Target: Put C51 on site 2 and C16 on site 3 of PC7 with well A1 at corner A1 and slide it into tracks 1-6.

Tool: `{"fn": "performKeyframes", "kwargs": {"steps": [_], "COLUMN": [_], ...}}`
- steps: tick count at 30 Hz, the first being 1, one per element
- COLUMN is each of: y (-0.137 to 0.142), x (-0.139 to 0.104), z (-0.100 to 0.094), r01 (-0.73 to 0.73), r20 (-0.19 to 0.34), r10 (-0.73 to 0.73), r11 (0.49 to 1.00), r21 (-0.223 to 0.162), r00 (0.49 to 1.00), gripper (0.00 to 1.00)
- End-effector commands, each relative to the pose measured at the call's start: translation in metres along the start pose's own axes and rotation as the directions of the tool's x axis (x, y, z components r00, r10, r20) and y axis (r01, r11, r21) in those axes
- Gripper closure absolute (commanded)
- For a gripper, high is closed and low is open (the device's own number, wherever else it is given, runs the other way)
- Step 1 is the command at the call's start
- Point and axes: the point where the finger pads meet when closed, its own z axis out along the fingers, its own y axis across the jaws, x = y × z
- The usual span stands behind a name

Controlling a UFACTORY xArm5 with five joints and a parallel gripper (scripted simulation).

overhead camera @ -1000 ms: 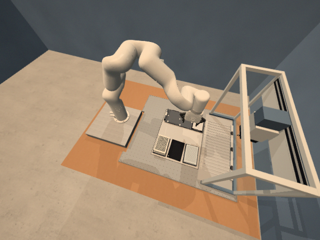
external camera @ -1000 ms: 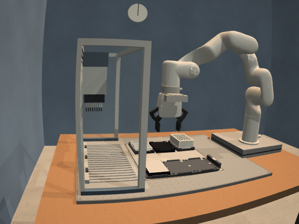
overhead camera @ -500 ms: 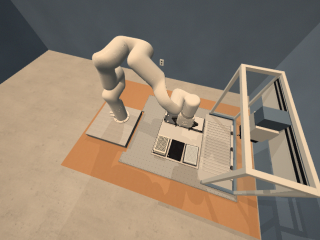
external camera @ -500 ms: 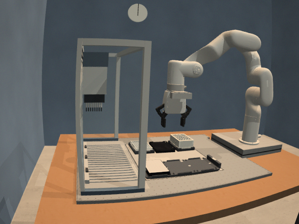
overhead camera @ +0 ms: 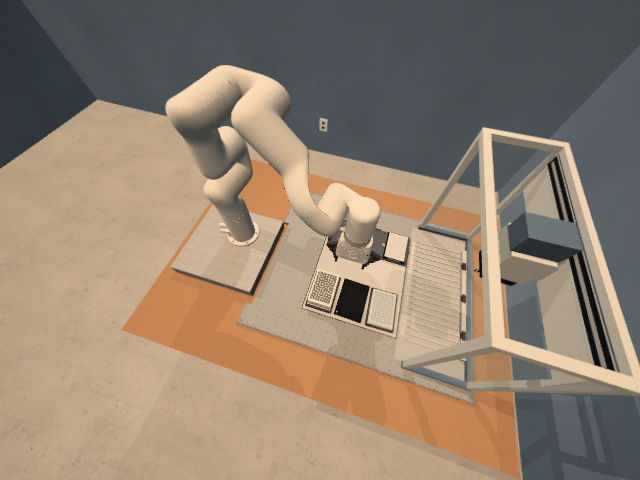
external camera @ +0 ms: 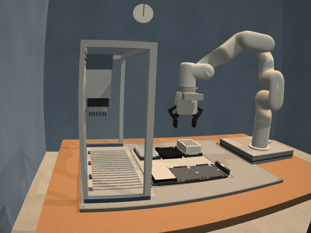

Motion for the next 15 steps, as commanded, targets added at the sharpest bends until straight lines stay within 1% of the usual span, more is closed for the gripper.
{"fn": "performKeyframes", "kwargs": {"steps": [1,6,8,15], "y": [-0.015,-0.032,-0.032,-0.055], "x": [-0.019,-0.038,-0.038,-0.065], "z": [-0.004,-0.006,-0.006,-0.009], "r01": [0.001,0.001,0.001,0.001], "r20": [0.001,0.001,0.001,0.001], "r10": [-0.001,-0.001,-0.001,-0.001], "r11": [1.000,1.000,1.000,1.000], "r21": [-0.006,-0.006,-0.006,-0.006], "r00": [1.000,1.000,1.000,1.000], "gripper": [0.00,0.00,0.00,0.00]}}
